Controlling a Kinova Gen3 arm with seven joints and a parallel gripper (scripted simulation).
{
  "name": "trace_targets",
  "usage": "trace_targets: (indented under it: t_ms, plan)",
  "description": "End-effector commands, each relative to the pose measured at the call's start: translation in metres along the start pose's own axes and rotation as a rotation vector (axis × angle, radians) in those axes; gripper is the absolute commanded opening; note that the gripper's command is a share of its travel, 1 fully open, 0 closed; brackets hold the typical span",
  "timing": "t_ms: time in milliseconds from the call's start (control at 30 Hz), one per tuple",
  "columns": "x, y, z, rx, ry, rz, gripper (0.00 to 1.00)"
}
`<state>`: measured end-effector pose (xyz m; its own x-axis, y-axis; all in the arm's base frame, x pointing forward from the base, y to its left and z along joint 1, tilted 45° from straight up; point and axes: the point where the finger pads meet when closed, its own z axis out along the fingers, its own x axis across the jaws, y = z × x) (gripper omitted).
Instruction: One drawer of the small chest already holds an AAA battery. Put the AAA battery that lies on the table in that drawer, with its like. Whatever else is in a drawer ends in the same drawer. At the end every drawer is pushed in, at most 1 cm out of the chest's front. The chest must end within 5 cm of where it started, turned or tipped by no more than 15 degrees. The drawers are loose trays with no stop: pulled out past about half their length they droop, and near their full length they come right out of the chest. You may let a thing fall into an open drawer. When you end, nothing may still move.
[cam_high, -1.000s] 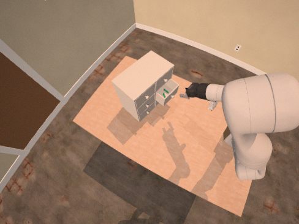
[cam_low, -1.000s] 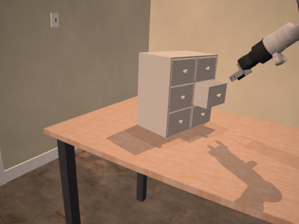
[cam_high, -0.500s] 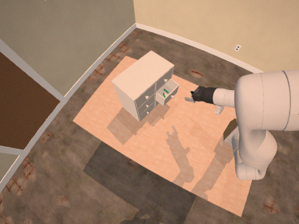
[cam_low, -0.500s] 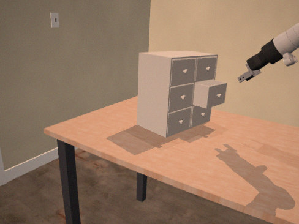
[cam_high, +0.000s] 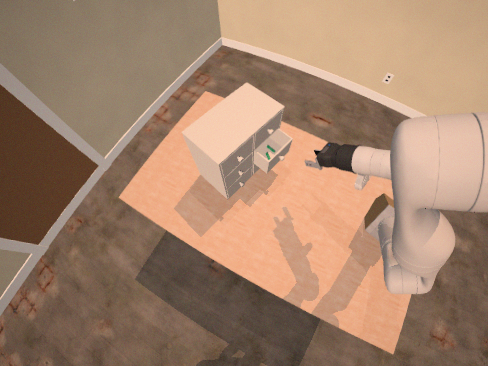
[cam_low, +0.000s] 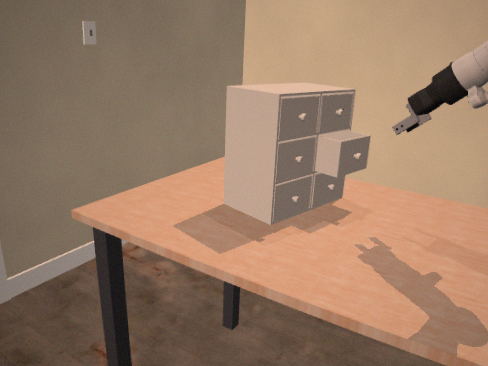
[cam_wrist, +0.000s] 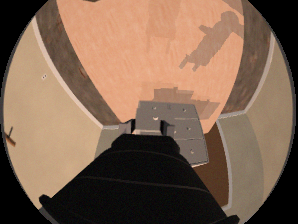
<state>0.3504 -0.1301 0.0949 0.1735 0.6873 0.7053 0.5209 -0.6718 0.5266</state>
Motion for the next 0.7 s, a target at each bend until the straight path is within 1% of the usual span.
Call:
trace_targets:
  t_ms: [0,667]
  plan:
    - [-0.0007,0.0006,-0.0006,-0.002,-0.001,0.001,1.00]
    - [-0.0005,0.0008,-0.0008,0.008,0.000,0.001,1.00]
